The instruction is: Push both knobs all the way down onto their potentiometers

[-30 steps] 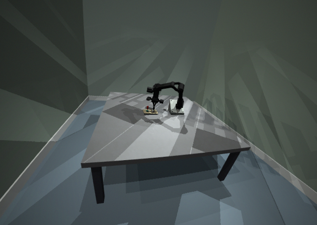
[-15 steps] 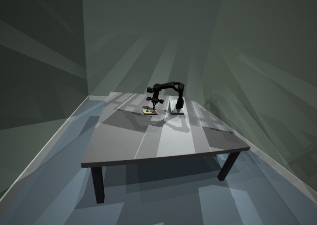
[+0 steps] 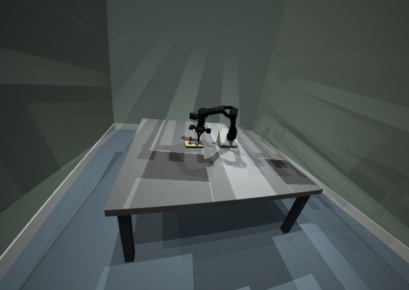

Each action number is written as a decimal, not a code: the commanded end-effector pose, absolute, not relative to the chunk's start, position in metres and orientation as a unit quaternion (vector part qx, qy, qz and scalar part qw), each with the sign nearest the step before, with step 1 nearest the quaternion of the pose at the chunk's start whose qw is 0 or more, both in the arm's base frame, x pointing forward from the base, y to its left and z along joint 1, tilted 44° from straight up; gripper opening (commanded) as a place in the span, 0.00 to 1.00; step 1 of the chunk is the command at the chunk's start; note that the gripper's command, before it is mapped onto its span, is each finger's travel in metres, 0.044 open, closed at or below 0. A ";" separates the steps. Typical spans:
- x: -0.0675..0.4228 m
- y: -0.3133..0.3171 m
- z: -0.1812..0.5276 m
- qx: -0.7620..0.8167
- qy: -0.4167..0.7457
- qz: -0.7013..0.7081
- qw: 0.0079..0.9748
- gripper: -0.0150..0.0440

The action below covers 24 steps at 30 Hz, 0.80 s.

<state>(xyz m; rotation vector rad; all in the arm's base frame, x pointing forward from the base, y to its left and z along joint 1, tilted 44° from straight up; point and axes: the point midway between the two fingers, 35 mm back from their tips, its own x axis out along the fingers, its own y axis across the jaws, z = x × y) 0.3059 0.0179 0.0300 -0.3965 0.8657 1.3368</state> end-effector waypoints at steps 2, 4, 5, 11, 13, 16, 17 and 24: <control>0.307 0.025 0.025 -0.175 0.382 0.603 0.678 0.25; 0.307 0.025 0.025 -0.175 0.382 0.603 0.678 0.25; 0.307 0.025 0.025 -0.175 0.382 0.603 0.678 0.25; 0.307 0.025 0.025 -0.175 0.382 0.603 0.678 0.25; 0.307 0.025 0.025 -0.175 0.382 0.603 0.678 0.25; 0.307 0.026 0.024 -0.175 0.382 0.603 0.678 0.25; 0.307 0.026 0.024 -0.175 0.382 0.603 0.678 0.25; 0.308 0.021 0.029 -0.175 0.382 0.603 0.678 0.25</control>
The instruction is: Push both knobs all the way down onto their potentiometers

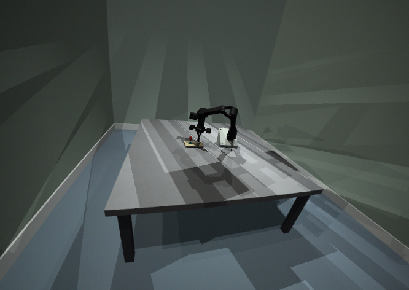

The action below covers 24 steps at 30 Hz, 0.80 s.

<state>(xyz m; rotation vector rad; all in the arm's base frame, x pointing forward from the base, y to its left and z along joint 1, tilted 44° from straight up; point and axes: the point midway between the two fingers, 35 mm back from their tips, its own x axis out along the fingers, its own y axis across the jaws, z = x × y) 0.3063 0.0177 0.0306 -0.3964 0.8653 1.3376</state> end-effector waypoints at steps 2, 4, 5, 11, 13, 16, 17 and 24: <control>0.308 0.019 0.031 -0.175 0.382 0.603 0.678 0.25; 0.308 0.017 0.034 -0.175 0.382 0.603 0.678 0.25; 0.308 0.016 0.035 -0.175 0.382 0.603 0.678 0.25; 0.308 0.009 0.042 -0.175 0.382 0.603 0.678 0.25; 0.308 0.007 0.044 -0.175 0.382 0.603 0.678 0.25; 0.307 0.010 0.041 -0.173 0.383 0.603 0.678 0.34; 0.307 0.010 0.041 -0.173 0.383 0.603 0.678 0.39; 0.311 0.006 0.041 -0.178 0.383 0.596 0.683 0.52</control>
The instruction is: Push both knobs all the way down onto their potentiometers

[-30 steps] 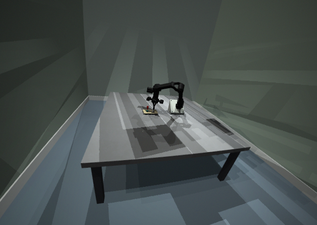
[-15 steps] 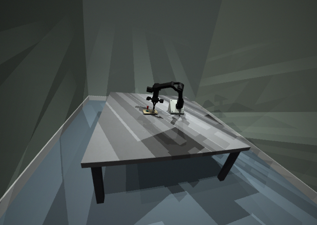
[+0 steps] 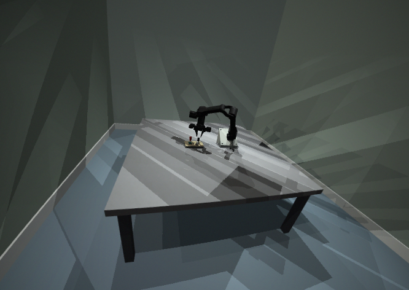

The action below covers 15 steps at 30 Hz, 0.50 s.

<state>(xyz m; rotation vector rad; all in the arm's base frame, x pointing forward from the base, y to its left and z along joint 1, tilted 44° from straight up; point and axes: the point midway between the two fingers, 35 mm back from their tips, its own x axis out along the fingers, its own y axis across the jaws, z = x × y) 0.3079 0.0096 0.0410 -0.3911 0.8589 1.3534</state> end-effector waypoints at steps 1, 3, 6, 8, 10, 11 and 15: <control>0.316 0.001 0.040 -0.183 0.382 0.587 0.690 0.48; 0.327 -0.011 0.041 -0.192 0.384 0.565 0.705 0.39; 0.331 -0.012 0.043 -0.163 0.407 0.549 0.711 0.25; 0.333 -0.012 0.046 -0.138 0.425 0.537 0.715 0.25; 0.336 -0.012 0.048 -0.112 0.444 0.524 0.719 0.25; 0.338 -0.012 0.049 -0.100 0.453 0.517 0.720 0.25; 0.343 -0.011 0.054 -0.049 0.488 0.488 0.722 0.25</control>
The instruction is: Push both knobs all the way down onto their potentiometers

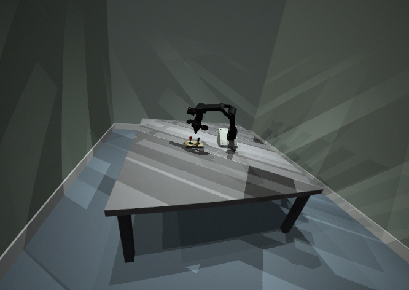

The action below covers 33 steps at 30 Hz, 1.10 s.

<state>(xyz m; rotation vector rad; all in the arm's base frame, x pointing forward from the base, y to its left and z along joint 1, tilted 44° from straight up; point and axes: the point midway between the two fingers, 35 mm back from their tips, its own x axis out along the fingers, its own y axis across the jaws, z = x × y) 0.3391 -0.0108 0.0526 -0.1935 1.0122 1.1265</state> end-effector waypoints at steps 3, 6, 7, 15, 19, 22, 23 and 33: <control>0.347 -0.011 0.057 -0.012 0.513 0.464 0.722 0.25; 0.351 -0.011 0.061 0.025 0.536 0.440 0.720 0.25; 0.352 -0.011 0.062 0.037 0.544 0.432 0.718 0.25; 0.362 -0.010 0.071 0.135 0.600 0.360 0.701 0.25; 0.366 -0.009 0.076 0.183 0.625 0.322 0.688 0.25; 0.369 -0.008 0.079 0.218 0.641 0.292 0.675 0.25; 0.370 -0.008 0.080 0.230 0.647 0.281 0.671 0.25; 0.380 -0.006 0.092 0.339 0.690 0.174 0.615 0.25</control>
